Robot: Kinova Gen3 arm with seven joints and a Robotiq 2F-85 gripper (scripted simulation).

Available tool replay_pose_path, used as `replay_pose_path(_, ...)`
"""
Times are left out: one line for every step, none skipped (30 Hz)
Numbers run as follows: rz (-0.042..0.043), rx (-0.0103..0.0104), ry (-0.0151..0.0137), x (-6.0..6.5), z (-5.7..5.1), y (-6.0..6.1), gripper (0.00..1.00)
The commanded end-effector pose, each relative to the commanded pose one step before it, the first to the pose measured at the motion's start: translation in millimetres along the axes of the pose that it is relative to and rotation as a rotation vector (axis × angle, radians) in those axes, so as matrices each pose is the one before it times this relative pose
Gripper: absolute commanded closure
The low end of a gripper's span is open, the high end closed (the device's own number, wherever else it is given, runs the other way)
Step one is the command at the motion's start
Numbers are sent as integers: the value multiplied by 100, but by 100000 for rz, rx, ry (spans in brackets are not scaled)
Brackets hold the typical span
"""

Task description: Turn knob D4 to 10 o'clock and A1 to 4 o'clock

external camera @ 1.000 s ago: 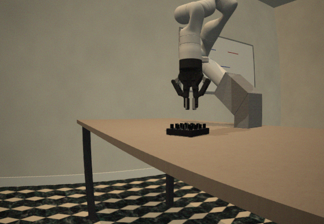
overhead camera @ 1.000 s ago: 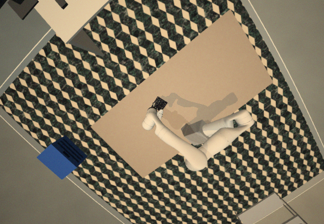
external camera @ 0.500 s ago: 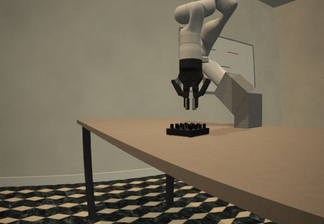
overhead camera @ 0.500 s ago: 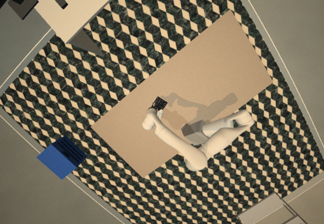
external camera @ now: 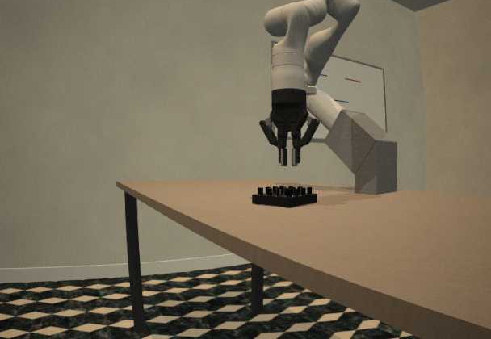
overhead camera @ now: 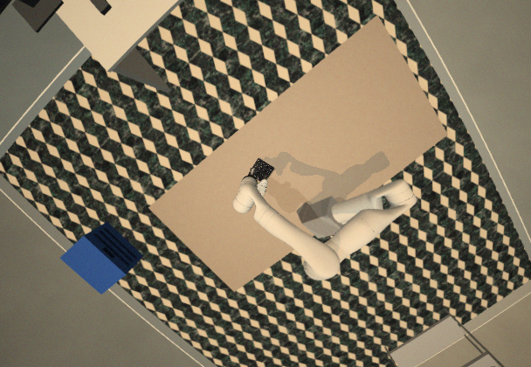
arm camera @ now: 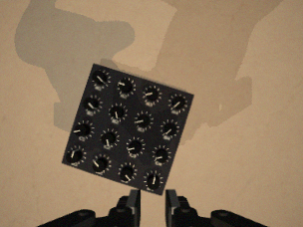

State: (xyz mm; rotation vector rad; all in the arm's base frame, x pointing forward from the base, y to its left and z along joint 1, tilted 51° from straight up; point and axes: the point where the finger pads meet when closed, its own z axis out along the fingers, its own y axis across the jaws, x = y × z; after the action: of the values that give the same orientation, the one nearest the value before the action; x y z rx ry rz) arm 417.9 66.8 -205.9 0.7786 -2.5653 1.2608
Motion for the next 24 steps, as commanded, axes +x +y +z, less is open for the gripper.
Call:
replay_pose_path(-10,-45,-227,-73,-119,12,81)
replay_pose_path(0,0,0,0,0,0,81)
replay_pose_path(0,0,0,0,0,0,81)
replay_pose_path(0,0,0,0,7,0,81)
replay_pose_path(0,0,0,0,11,0,81)
replay_pose_path(0,0,0,0,15,0,81)
replay_pose_path(1,0,0,0,20,0,81)
replay_pose_path(1,0,1,0,26,0,81)
replay_pose_path(1,0,1,0,32,0,81)
replay_pose_path(1,0,1,0,39,0,81)
replay_pose_path(1,1,1,0,46,0,81)
replay_pose_path(2,1,1,0,53,0,81)
replay_pose_path(2,1,2,0,60,0,81)
replay_pose_path(2,1,2,0,67,0,81)
replay_pose_path(2,1,2,0,73,0,81)
replay_pose_path(1,0,1,-1,79,0,81)
replay_pose_path(0,0,0,-1,85,0,81)
replay_pose_path(0,0,0,-1,92,0,81)
replay_pose_path(0,0,0,0,0,0,81)
replay_pose_path(0,0,0,0,0,0,81)
replay_pose_path(0,0,0,-1,98,0,81)
replay_pose_path(0,0,0,-1,103,0,81)
replay_pose_path(0,0,0,-1,109,1,81)
replay_pose_path(0,0,0,-1,114,1,81)
